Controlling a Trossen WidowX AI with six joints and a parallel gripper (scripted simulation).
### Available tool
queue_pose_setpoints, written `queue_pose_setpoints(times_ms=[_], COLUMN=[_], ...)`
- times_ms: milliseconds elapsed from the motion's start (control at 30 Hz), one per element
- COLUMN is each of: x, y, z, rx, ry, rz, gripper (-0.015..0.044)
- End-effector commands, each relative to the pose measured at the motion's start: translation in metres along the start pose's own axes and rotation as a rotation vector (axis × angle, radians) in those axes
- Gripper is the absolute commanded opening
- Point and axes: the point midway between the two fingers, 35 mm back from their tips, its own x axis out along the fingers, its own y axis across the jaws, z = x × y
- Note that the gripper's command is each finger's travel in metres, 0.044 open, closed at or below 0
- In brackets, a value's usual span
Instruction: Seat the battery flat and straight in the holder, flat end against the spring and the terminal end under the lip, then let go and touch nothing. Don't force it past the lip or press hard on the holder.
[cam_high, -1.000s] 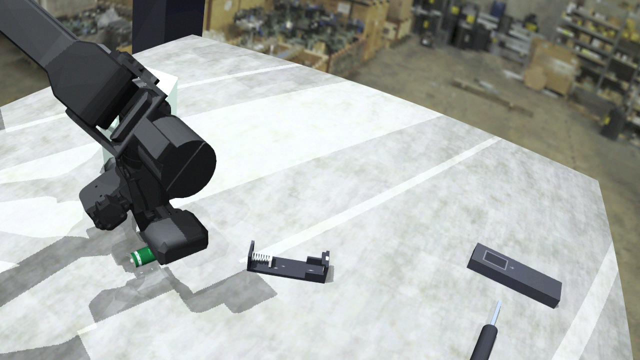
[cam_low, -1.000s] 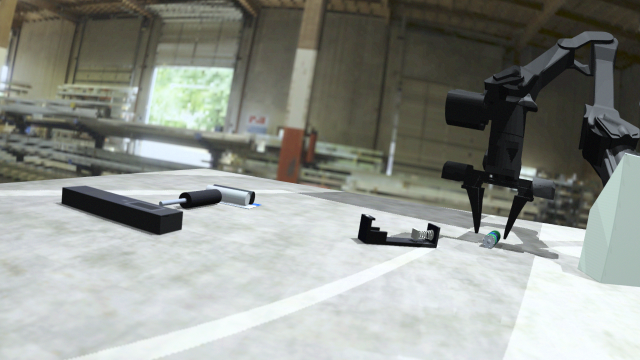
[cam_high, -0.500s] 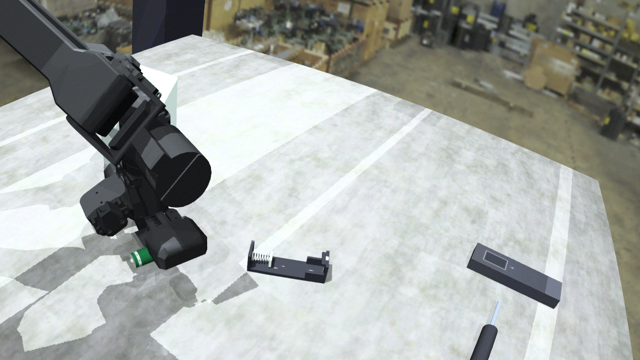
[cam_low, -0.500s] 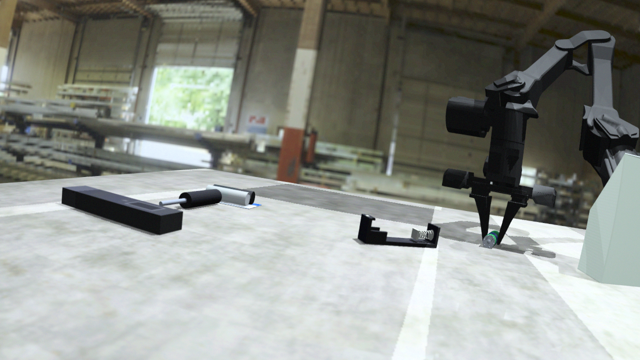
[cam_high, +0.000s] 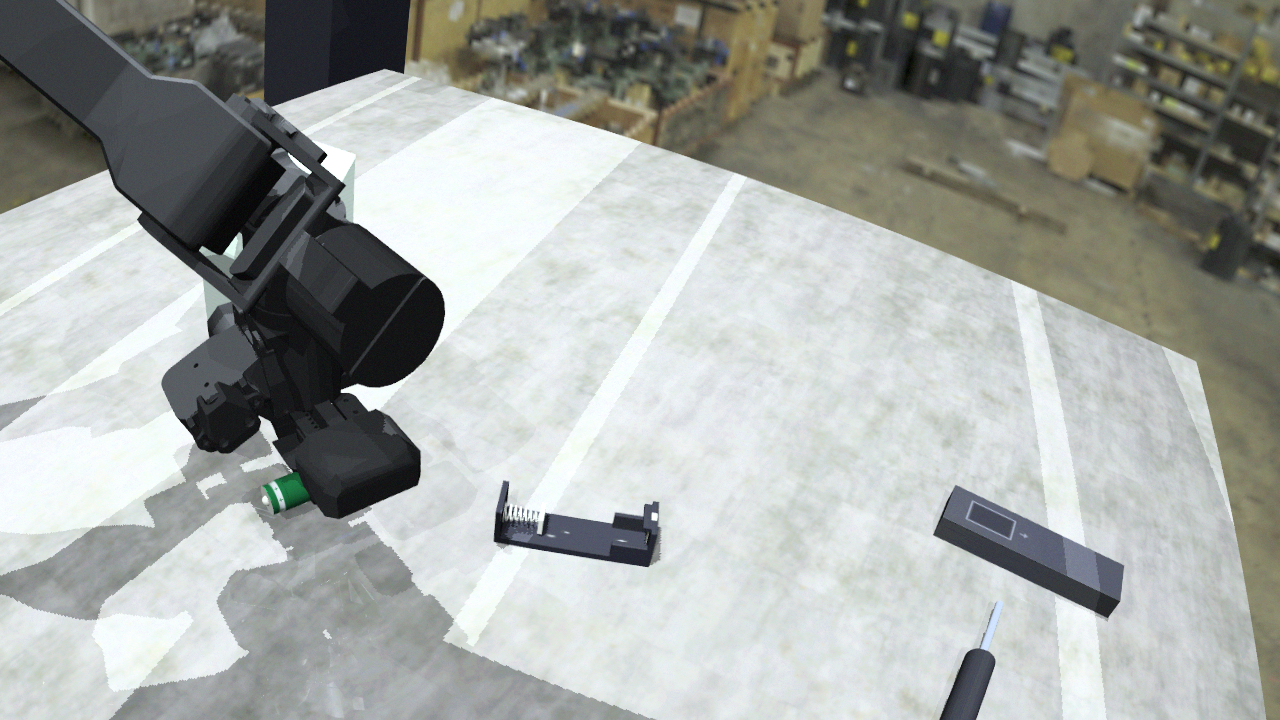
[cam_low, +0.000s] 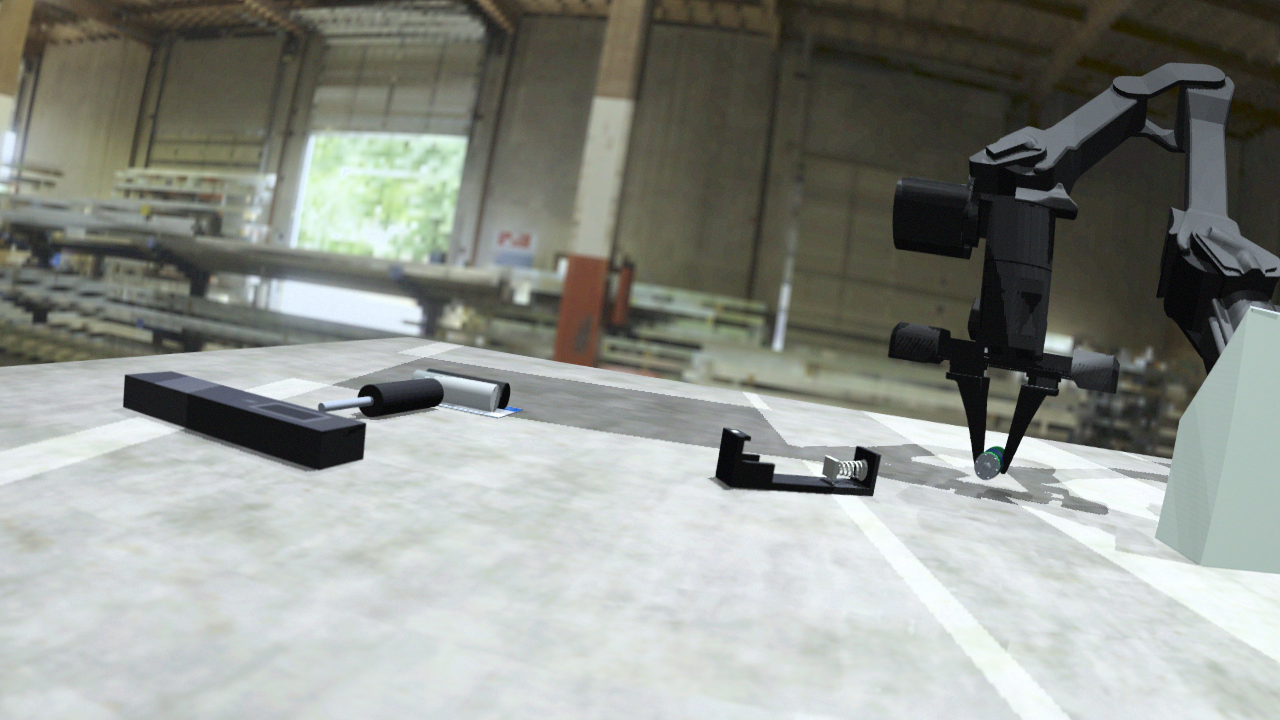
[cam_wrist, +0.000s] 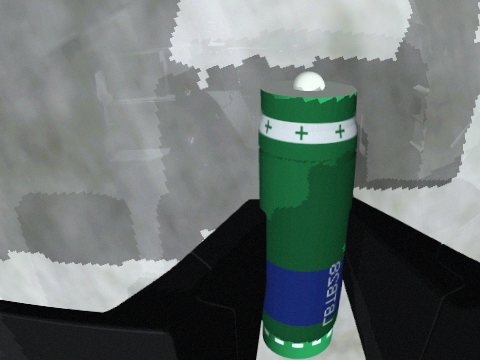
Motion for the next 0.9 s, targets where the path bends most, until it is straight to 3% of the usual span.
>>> queue_pose_setpoints(times_ms=[0, 267, 867], x=[-0.020, -0.037, -0.056], y=[0.004, 0.005, 0.067], z=[0.002, 0.002, -0.051], rx=[0.016, -0.024, -1.091], ry=[-0.002, -0.007, 0.009], rz=[0.017, 0.021, 0.035], gripper=[0.0063, 0.0063, 0.0063])
